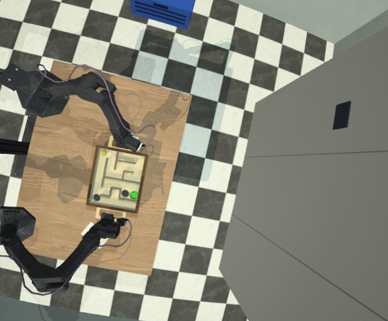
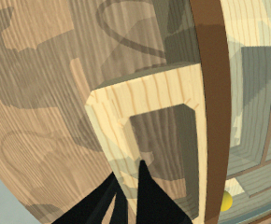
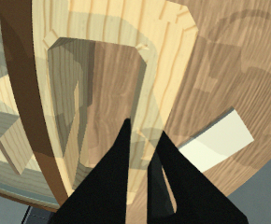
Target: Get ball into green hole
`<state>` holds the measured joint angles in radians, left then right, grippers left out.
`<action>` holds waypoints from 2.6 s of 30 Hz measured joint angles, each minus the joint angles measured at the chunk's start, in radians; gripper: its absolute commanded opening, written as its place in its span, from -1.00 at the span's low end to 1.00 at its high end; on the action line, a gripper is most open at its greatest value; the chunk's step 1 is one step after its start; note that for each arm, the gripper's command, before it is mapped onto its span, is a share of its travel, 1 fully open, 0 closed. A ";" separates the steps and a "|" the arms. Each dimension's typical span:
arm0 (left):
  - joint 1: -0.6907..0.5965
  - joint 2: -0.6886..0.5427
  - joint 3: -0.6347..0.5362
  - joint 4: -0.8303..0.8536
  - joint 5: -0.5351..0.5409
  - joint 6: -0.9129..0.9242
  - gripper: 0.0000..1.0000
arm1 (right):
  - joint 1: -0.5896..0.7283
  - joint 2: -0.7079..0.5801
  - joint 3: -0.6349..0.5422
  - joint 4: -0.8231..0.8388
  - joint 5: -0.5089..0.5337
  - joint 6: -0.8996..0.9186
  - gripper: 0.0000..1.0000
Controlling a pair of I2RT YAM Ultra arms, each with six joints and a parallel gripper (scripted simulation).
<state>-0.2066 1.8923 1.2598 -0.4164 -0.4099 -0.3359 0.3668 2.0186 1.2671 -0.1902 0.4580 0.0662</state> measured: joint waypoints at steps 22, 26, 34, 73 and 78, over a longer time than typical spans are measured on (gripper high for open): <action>0.013 -0.004 -0.004 0.012 0.029 0.016 -1.00 | 0.011 -0.006 0.015 -0.033 0.018 0.014 -1.00; -0.010 -0.003 -0.006 0.022 -0.012 -0.002 -1.00 | -0.011 -0.002 -0.006 0.026 -0.011 -0.014 -1.00; 0.013 -0.011 -0.108 0.107 0.015 0.016 -1.00 | 0.017 -0.005 -0.084 0.077 0.023 0.003 -1.00; 0.029 -0.013 -0.085 0.090 0.047 0.030 -1.00 | 0.029 -0.013 -0.050 0.020 0.038 0.020 -1.00; 0.004 -0.016 -0.052 0.081 0.008 0.016 -1.00 | 0.005 -0.017 -0.032 0.049 0.011 -0.014 -1.00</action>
<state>-0.2028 1.8763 1.2079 -0.3355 -0.4019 -0.3202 0.3721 2.0014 1.2350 -0.1410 0.4694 0.0521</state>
